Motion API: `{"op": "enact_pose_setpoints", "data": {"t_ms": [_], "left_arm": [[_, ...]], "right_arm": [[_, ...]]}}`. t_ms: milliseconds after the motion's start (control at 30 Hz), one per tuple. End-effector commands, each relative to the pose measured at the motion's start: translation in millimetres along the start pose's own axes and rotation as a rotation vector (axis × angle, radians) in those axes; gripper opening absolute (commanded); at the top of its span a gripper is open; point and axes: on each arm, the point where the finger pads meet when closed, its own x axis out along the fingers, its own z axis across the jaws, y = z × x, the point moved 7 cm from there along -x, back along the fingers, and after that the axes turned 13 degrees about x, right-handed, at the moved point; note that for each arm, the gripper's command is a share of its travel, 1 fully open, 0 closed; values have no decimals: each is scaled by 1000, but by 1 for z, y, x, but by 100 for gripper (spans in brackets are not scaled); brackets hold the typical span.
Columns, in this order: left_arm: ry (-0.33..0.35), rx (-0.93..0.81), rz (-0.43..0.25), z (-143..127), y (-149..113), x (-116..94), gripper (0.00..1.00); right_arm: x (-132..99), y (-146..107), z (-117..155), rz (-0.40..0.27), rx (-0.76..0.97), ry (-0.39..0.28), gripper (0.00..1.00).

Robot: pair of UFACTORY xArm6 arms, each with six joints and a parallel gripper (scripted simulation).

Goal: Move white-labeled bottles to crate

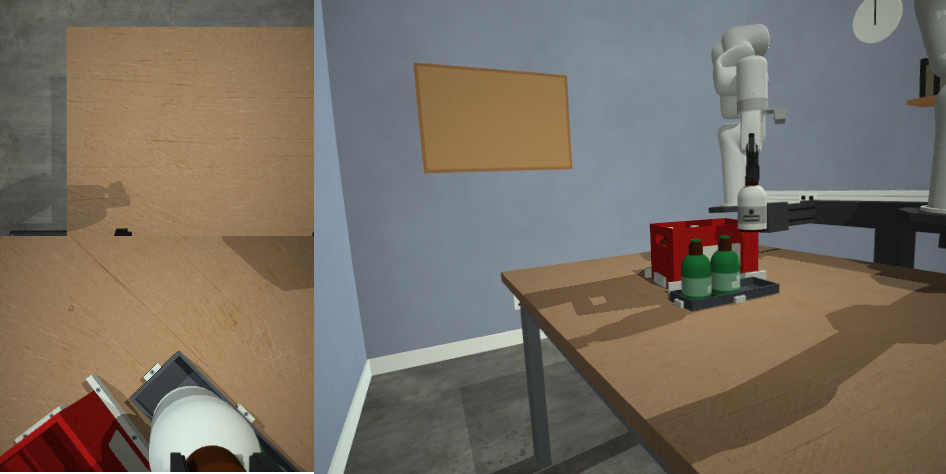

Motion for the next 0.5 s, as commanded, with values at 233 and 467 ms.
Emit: {"op": "enact_pose_setpoints", "data": {"t_ms": [233,467], "left_arm": [[1,0,5,0,1,-2,100],[1,0,5,0,1,-2,100]], "right_arm": [[-4,0,1,2,0,-5,0],[-10,0,1,2,0,-5,0]]}}
